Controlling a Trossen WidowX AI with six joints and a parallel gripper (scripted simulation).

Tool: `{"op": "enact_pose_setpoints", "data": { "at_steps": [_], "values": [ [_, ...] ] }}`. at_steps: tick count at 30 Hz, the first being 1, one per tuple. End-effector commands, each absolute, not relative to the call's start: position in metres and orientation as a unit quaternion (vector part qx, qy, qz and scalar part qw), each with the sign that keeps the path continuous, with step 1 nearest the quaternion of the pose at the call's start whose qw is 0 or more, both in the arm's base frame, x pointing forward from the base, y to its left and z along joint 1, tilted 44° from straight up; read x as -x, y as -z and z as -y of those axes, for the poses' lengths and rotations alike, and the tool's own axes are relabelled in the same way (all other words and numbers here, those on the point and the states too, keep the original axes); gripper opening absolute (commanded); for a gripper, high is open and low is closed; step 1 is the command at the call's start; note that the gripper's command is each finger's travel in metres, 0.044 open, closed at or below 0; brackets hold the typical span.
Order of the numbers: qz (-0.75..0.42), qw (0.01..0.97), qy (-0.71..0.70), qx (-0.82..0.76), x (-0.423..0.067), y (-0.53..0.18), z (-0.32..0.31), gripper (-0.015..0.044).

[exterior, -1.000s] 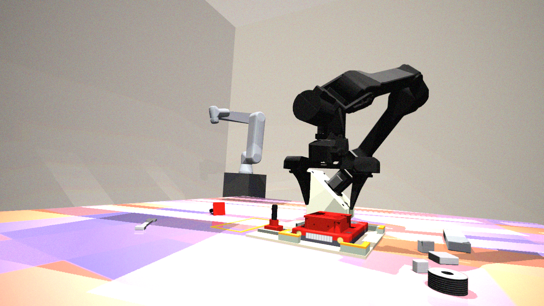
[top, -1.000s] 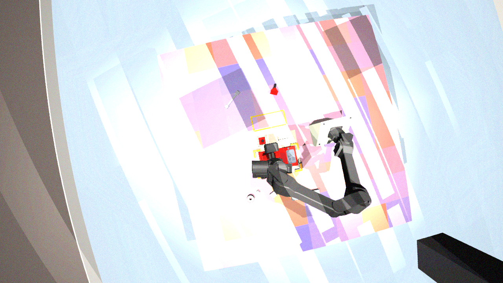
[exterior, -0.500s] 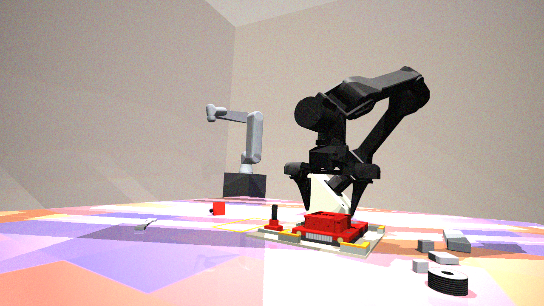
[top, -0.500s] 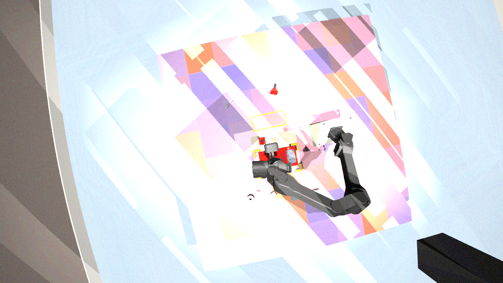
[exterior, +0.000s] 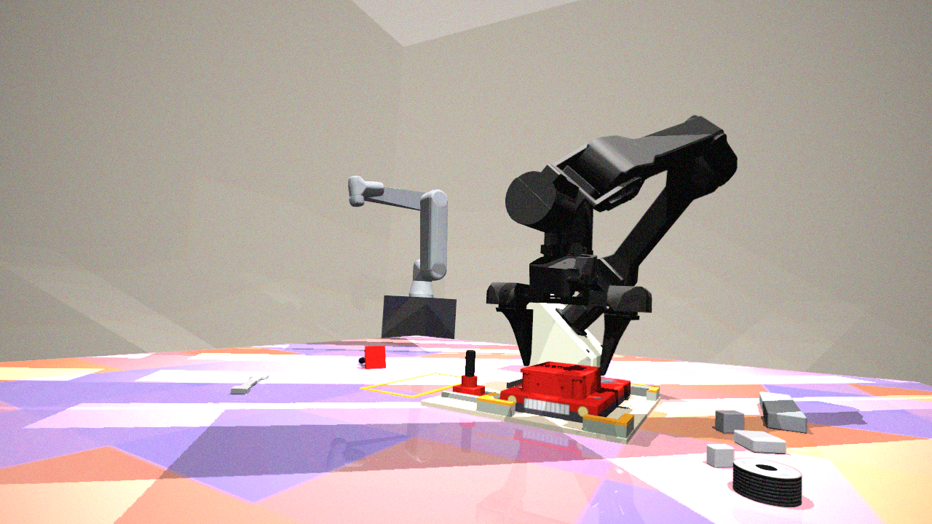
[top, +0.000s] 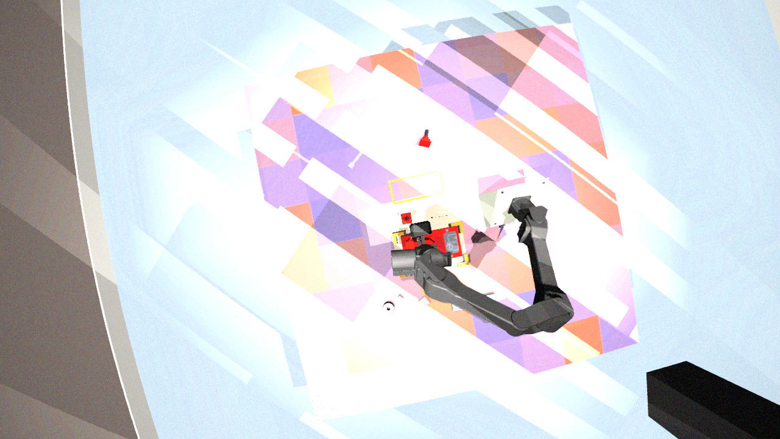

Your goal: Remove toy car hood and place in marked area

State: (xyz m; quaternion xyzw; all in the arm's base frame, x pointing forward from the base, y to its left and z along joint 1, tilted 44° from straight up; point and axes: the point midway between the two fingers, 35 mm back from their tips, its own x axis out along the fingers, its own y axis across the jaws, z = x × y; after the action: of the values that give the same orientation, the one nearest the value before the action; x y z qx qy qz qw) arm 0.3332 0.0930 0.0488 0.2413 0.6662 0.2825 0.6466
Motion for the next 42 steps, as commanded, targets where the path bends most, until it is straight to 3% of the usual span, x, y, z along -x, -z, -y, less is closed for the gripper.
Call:
{"op": "enact_pose_setpoints", "data": {
  "at_steps": [1, 23, 27, 36, 42],
  "values": [
    [-0.666, 0.646, -0.282, -0.244, -0.3329, -0.0467, -0.0951, 0.044],
    [-0.666, 0.645, -0.283, -0.244, -0.3322, -0.0391, -0.1026, 0.044],
    [-0.666, 0.647, -0.283, -0.242, -0.3326, -0.0408, -0.1008, 0.0335],
    [-0.666, 0.647, -0.283, -0.242, -0.3326, -0.0408, -0.1008, 0.0275],
    [-0.666, 0.647, -0.283, -0.241, -0.3329, -0.0423, -0.0993, 0.0117]
  ]
}}
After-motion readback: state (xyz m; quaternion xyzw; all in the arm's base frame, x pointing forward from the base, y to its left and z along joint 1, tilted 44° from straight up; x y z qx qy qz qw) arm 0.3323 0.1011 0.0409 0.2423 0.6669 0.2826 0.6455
